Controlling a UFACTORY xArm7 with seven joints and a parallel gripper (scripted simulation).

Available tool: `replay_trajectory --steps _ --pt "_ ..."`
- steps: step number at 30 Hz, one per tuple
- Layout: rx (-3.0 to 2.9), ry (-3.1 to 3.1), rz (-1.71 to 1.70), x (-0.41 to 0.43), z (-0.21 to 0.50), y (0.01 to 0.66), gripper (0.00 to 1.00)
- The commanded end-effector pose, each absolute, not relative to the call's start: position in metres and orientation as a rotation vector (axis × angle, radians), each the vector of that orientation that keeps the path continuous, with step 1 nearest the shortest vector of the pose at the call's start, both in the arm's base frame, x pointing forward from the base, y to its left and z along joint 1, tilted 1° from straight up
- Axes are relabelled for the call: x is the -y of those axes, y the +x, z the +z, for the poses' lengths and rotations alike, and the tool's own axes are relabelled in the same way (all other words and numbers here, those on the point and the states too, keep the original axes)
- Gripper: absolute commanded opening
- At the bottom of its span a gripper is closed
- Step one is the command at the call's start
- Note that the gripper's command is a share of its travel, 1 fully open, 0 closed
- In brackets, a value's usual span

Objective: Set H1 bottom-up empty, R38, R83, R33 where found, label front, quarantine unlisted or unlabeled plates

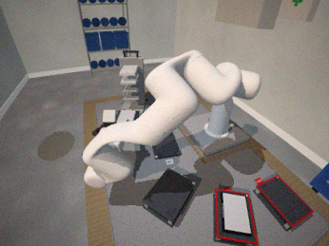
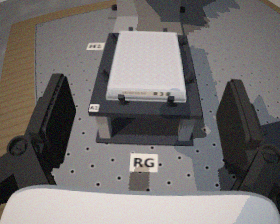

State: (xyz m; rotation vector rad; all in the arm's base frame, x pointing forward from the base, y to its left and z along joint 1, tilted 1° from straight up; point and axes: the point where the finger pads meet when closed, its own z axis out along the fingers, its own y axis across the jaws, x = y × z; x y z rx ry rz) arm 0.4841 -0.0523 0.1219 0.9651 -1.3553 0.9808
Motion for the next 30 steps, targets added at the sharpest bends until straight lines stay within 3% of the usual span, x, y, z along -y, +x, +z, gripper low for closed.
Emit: replay_trajectory --steps 1,30 --pt "1.358 0.964 0.982 0.052 0.113 0.485 1.0" --pt "1.358 0.964 0.983 0.052 0.055 0.486 1.0"
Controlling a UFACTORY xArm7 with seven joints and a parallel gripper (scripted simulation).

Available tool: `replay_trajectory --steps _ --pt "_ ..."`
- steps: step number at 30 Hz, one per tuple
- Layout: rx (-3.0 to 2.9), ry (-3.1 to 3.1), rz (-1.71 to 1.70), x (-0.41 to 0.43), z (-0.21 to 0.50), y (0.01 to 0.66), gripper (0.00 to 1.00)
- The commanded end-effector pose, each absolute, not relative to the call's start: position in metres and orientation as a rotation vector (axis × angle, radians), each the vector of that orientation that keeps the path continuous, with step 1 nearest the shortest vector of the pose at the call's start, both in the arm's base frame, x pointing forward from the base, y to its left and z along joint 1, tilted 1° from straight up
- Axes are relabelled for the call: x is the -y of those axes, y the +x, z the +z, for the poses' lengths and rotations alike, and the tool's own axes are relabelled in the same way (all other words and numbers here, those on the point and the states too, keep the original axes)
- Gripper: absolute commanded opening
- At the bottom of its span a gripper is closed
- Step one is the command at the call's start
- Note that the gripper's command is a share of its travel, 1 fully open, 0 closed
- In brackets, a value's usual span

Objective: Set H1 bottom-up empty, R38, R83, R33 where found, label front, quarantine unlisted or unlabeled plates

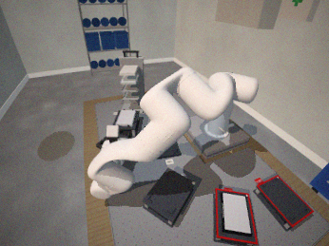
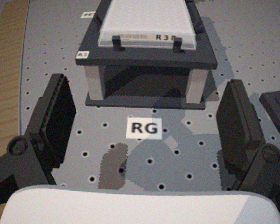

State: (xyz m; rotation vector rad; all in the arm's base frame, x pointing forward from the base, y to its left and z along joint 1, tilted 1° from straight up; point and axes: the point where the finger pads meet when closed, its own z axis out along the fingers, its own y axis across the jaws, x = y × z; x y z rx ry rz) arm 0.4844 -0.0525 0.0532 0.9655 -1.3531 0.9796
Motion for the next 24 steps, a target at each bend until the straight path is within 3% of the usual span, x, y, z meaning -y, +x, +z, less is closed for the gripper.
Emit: replay_trajectory --steps 1,24 --pt "1.358 0.964 0.983 0.0522 0.0547 0.4859 1.0" --pt "1.358 0.964 0.983 0.0617 0.0546 0.4829 1.0"
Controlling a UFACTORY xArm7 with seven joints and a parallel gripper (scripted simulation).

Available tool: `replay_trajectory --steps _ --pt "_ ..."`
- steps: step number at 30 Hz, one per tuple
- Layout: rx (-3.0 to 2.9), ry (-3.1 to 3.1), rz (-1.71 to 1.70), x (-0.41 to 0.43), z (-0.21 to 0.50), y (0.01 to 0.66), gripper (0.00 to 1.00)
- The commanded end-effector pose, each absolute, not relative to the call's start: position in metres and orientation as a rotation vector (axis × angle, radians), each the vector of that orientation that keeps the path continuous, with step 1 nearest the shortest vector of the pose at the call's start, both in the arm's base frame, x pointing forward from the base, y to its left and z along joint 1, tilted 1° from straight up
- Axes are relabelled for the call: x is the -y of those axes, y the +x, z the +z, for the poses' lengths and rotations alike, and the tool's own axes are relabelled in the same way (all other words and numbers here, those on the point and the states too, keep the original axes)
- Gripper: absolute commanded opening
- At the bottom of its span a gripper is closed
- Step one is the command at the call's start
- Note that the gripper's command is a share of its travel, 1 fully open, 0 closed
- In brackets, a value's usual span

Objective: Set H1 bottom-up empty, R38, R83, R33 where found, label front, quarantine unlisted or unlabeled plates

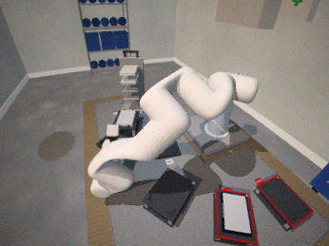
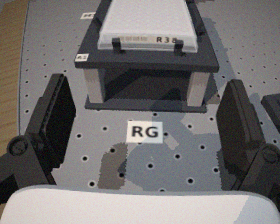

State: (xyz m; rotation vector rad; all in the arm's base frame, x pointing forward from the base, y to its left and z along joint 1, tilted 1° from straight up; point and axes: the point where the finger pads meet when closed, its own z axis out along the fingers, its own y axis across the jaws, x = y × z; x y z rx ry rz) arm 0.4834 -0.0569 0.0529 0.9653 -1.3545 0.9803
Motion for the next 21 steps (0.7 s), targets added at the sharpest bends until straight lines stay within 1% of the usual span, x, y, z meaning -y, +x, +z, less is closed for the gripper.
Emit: replay_trajectory --steps 1,21 --pt "1.358 0.964 0.983 0.063 0.055 0.482 1.0" --pt "1.358 0.964 0.982 0.092 0.054 0.473 1.0"
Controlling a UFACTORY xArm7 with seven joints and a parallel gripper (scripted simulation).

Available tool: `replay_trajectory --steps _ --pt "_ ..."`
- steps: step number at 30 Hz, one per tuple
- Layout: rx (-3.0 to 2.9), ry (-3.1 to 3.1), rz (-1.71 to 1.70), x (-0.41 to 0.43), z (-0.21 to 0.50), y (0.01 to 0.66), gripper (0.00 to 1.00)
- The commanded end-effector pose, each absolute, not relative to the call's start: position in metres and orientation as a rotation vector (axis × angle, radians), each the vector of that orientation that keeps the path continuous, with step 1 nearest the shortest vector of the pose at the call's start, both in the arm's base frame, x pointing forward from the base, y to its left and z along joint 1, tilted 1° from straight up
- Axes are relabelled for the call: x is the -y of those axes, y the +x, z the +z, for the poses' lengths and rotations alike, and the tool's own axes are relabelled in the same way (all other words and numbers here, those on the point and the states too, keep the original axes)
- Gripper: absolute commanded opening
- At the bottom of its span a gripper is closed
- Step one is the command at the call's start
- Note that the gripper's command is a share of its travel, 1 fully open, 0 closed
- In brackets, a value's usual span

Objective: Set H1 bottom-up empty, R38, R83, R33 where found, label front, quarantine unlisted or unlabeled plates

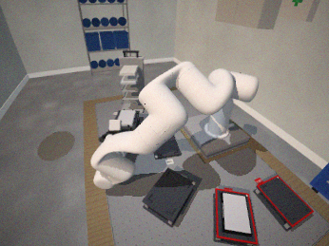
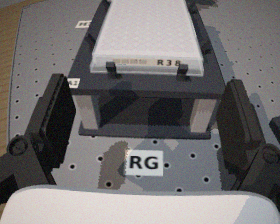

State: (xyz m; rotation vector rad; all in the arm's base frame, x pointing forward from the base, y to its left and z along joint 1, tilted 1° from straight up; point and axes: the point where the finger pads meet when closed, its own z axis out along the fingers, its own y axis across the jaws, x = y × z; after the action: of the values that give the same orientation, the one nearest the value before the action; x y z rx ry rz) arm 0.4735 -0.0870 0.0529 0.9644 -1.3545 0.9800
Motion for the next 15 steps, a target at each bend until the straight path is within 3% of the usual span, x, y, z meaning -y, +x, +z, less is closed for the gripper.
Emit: replay_trajectory --steps 1,15 --pt "1.358 0.964 0.982 0.093 0.054 0.472 1.0" --pt "1.358 0.964 0.982 0.112 0.054 0.466 1.0"
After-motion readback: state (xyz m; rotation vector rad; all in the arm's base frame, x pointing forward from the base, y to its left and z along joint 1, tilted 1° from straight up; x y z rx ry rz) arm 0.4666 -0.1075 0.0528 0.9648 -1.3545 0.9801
